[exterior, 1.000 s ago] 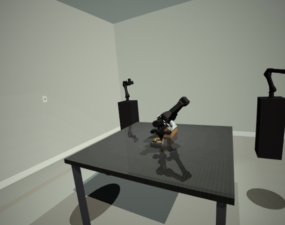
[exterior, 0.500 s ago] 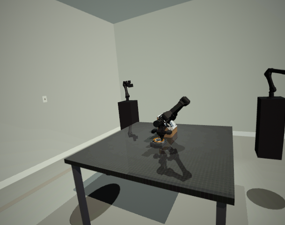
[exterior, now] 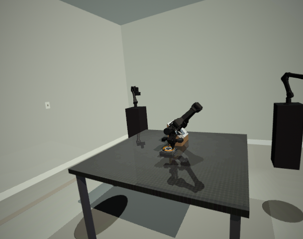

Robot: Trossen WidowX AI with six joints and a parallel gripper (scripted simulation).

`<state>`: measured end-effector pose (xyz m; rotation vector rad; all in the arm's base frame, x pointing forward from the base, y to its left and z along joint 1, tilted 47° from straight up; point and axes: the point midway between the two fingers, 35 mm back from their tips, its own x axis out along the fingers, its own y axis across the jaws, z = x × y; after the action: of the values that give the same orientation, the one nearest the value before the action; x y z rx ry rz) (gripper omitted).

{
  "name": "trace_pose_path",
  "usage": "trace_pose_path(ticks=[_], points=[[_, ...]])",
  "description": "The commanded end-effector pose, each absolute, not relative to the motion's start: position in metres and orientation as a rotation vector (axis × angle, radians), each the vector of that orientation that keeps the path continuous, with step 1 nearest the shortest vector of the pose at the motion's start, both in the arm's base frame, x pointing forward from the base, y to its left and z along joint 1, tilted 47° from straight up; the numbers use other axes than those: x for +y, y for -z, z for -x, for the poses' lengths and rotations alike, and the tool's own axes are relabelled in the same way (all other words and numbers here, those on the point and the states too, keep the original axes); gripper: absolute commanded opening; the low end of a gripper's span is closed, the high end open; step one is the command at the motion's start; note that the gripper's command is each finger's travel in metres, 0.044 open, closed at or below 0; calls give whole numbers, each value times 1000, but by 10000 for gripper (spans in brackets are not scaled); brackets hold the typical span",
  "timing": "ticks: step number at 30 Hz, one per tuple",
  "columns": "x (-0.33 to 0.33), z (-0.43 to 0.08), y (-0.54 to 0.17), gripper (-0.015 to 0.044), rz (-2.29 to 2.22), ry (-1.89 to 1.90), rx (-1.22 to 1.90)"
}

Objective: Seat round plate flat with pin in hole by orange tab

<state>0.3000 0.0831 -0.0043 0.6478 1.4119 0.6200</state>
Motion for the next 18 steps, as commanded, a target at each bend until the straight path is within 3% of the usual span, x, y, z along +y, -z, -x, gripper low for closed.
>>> trace_pose_path(ticks=[1,18], points=[[86,-293,6,0,-656,-618,1430],[87,-283,5,0,-656,-618,1431]])
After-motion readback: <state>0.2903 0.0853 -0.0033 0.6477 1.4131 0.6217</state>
